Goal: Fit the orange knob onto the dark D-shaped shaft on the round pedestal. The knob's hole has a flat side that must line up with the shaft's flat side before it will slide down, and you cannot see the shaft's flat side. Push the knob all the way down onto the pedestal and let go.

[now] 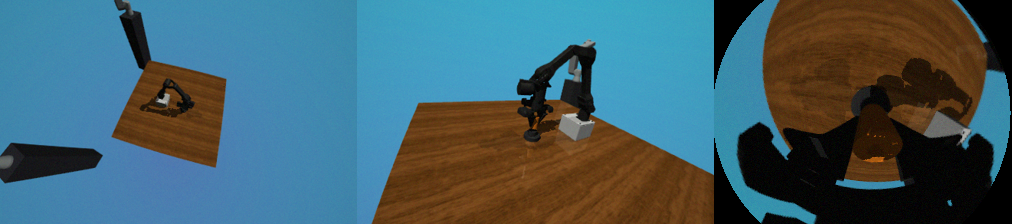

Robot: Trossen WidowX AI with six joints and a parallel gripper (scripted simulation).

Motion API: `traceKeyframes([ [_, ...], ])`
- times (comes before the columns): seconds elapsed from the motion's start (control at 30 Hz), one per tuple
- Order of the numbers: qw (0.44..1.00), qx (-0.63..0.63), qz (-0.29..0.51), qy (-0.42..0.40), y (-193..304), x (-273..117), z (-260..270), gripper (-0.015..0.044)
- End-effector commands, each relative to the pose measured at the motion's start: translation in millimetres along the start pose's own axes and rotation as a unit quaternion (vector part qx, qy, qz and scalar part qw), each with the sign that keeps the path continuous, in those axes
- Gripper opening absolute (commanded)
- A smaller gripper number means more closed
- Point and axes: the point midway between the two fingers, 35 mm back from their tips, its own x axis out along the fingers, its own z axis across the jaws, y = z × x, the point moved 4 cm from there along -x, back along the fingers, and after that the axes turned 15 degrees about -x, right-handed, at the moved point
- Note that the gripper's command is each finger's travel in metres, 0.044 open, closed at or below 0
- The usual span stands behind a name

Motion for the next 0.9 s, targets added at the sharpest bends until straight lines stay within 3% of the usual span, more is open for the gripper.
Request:
traceKeyframes([
  [0.0, 1.0, 0.013, -0.003, -0.003, -1.6, -3.5, 1.9, 0.0],
  [0.2, 0.994, 0.105, -0.003, -0.003, -2.3, -3.1, 3.6, 0.0],
  [0.87, 0.994, 0.105, -0.003, -0.003, -0.3, 1.9, 0.1, 0.0],
])
